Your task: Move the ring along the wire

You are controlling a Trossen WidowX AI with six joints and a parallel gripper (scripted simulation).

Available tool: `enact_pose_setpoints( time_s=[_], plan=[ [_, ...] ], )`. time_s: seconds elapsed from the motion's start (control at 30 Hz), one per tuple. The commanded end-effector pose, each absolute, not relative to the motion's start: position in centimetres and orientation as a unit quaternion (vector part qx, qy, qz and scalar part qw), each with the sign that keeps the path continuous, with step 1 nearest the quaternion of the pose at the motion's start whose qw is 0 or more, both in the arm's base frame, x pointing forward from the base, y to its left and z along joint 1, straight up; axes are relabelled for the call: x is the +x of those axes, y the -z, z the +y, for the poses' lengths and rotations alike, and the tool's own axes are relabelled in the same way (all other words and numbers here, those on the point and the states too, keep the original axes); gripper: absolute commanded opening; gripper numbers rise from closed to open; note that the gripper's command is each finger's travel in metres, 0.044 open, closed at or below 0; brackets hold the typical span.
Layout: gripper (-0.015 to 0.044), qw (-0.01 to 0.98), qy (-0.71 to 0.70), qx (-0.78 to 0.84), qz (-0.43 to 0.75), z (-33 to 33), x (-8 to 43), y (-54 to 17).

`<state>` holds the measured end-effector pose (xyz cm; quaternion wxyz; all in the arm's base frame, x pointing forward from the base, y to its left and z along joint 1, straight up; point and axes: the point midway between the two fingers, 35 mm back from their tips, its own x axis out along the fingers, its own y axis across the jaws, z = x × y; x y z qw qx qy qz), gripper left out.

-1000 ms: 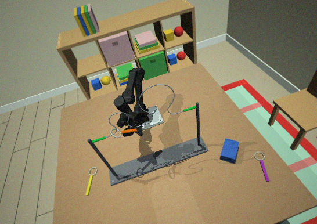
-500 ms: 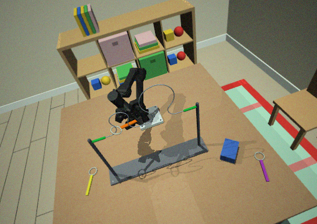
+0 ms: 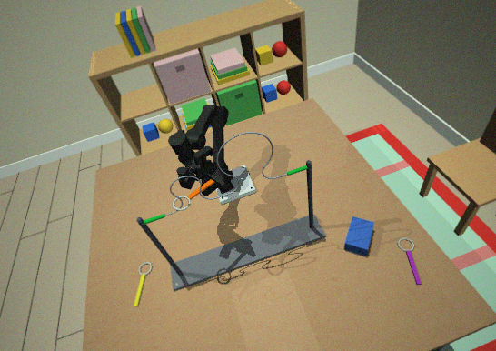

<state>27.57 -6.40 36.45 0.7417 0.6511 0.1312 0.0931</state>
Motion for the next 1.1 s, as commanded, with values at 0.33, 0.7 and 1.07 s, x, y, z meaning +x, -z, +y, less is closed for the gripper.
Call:
enact_pose_setpoints(
  time_s=[0.33, 0.7, 1.07],
  plan=[
    [-0.0150, 0.681, -0.097, 0.721, 0.085, -5.9, 28.2, -40.1],
    [-0.0150, 0.610, -0.117, 0.781, 0.066, -6.5, 28.1, -43.4],
    [-0.0150, 0.580, -0.124, 0.803, 0.060, -7.3, 27.9, -45.3]
  ],
)
